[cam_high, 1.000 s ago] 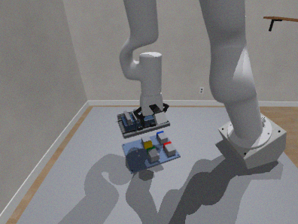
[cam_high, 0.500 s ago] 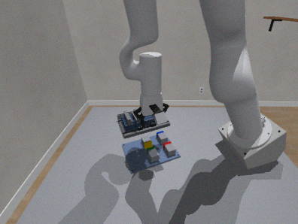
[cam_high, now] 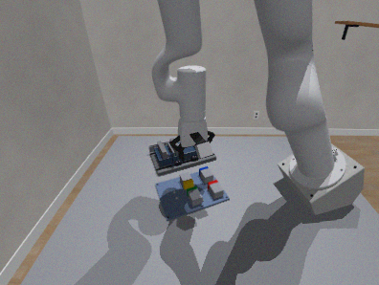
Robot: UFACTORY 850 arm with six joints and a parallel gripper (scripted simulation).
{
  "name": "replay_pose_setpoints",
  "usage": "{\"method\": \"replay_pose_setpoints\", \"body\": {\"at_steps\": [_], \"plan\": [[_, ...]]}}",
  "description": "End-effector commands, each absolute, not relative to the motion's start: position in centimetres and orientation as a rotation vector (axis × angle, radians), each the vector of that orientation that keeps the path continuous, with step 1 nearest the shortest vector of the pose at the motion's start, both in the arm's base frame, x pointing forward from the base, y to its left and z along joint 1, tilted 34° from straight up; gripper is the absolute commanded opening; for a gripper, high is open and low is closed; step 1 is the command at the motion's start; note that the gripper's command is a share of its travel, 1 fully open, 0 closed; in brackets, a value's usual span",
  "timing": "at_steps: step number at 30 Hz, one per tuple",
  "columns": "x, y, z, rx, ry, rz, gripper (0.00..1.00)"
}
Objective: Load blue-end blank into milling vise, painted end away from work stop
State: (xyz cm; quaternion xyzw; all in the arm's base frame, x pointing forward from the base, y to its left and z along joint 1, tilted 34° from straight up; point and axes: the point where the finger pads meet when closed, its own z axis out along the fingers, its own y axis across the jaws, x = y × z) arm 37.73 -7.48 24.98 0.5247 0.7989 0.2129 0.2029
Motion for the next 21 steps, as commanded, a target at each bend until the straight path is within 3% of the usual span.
{"method": "replay_pose_setpoints", "body": {"at_steps": [1, 21], "plan": [[36.5, -7.4, 26.4, 1.463, 2.229, 0.594, 1.0], [32.4, -7.1, 30.9, 1.46, 2.226, 0.596, 1.0]]}}
